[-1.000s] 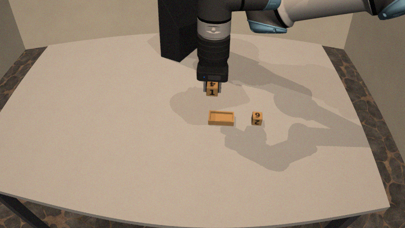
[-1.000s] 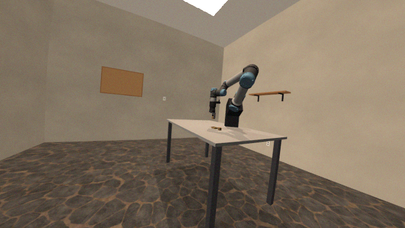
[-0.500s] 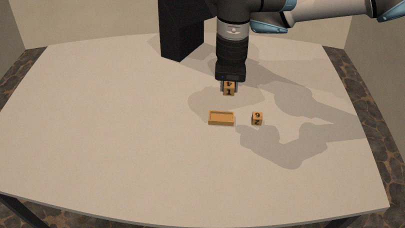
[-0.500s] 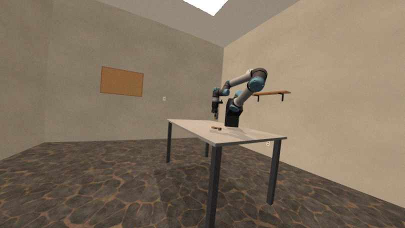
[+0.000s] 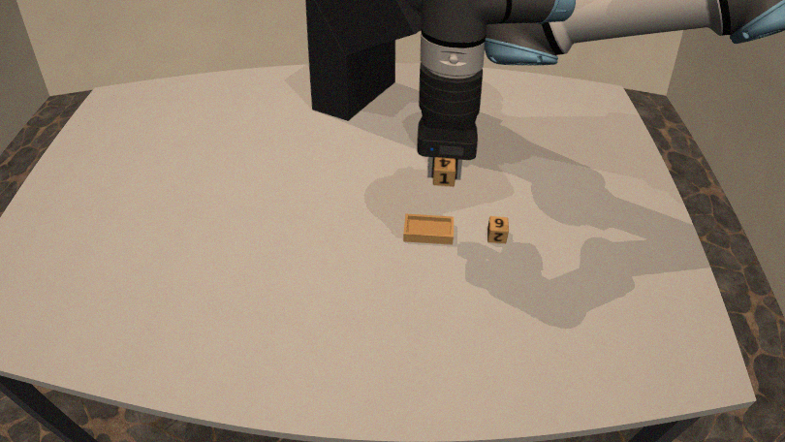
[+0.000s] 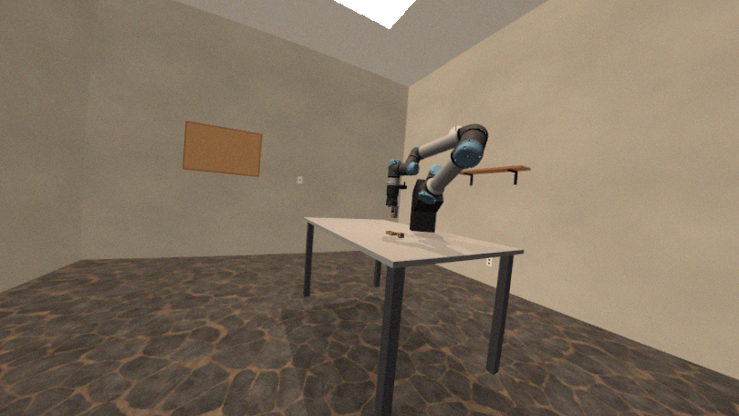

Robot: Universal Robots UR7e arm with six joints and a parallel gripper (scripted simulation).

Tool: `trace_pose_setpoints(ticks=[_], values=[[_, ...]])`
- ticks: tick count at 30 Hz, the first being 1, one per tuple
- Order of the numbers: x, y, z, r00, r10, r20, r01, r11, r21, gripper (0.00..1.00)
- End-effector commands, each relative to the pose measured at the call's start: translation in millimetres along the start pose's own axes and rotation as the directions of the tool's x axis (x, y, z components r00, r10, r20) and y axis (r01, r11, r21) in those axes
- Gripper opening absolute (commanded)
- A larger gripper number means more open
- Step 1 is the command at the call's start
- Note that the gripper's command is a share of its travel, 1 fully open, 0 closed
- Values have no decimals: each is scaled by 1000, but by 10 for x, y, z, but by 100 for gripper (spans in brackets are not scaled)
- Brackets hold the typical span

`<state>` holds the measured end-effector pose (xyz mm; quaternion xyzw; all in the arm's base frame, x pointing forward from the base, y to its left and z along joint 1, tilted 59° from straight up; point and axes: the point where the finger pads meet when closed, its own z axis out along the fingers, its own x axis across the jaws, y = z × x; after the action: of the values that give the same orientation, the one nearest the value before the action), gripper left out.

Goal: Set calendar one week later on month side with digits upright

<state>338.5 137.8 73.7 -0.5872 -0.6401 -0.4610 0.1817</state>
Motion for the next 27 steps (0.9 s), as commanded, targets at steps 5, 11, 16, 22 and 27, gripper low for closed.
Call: trace_pose_setpoints(ticks=[5, 11, 16, 22, 27], values=[[11, -24, 107, 1000, 4, -5, -4, 1000, 2, 57], [11, -25, 234, 1000, 5, -4, -4, 1000, 3, 57], [12, -26, 308, 1000, 5, -4, -5, 1000, 3, 57], [13, -27, 452, 1000, 5, -4, -5, 1000, 3, 57], [14, -28, 552, 1000, 5, -4, -5, 1000, 3, 57]])
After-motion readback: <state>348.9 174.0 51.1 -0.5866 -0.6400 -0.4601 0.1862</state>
